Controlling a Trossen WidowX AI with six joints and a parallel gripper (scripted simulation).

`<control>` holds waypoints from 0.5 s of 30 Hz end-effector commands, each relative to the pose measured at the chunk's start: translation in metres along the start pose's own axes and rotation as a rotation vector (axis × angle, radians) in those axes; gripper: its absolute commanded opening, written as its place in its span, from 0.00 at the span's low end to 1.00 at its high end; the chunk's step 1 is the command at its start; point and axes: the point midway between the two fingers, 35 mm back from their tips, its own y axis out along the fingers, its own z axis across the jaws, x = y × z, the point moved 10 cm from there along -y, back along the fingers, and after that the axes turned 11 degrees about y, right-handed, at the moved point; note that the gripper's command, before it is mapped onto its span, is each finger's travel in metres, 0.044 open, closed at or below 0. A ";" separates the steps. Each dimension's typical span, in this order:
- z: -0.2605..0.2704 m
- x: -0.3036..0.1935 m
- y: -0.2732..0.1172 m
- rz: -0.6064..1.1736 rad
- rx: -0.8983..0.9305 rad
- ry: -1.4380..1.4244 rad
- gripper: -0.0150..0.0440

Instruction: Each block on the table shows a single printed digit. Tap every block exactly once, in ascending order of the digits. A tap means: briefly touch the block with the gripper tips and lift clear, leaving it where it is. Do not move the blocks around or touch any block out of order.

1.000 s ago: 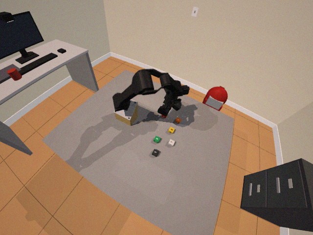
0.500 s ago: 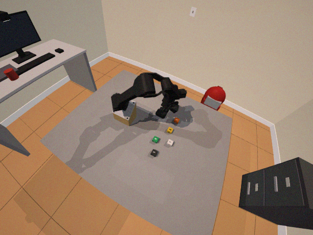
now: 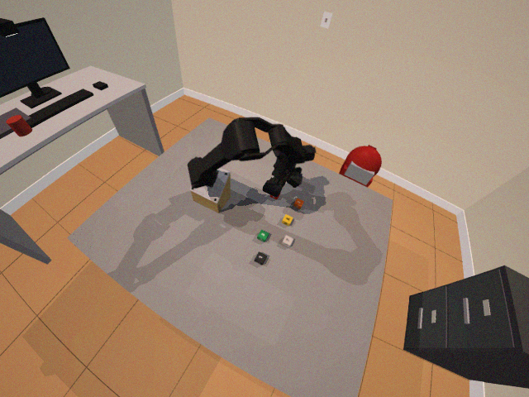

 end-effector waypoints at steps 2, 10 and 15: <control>0.000 0.003 -0.013 0.001 0.008 0.008 0.29; -0.001 0.002 -0.088 0.004 0.010 0.009 0.29; -0.006 0.014 -0.089 0.004 0.013 0.009 0.29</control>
